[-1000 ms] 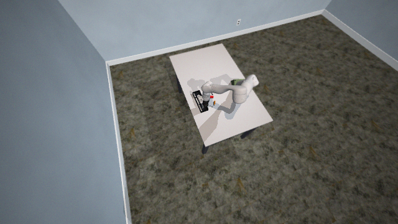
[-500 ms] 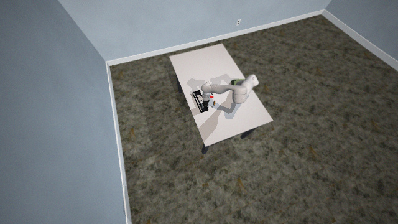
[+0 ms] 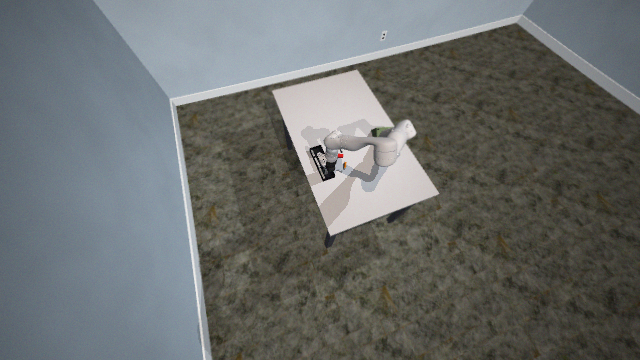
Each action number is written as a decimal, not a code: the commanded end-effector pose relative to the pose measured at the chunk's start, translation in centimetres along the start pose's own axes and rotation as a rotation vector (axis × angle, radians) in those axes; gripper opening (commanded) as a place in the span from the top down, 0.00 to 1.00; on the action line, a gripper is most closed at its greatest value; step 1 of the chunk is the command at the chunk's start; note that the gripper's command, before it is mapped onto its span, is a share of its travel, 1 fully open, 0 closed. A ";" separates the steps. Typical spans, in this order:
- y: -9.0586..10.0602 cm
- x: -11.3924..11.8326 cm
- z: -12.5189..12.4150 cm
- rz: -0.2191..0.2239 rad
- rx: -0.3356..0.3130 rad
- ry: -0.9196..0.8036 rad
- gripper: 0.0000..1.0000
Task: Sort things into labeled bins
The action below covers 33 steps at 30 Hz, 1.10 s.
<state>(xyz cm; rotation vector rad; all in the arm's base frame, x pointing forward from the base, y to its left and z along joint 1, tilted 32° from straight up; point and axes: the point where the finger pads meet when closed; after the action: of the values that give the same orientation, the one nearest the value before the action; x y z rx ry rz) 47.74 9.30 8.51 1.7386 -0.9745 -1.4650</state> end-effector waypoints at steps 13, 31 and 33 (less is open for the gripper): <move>0.0 0.0 0.0 0.000 0.001 -0.003 0.69; 2.2 0.1 0.0 -0.001 0.001 -0.007 0.69; 2.5 0.1 0.0 -0.001 0.001 -0.007 0.69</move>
<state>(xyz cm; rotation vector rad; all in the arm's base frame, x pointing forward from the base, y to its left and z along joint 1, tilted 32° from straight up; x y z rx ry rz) 47.28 8.44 9.97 1.7329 -0.9743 -1.4761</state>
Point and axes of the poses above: the point where the finger pads meet when closed, its own y axis back along the fingers, its own x axis across the jaws, z = x × y, and after that the axes turned 1 degree about y, right-handed
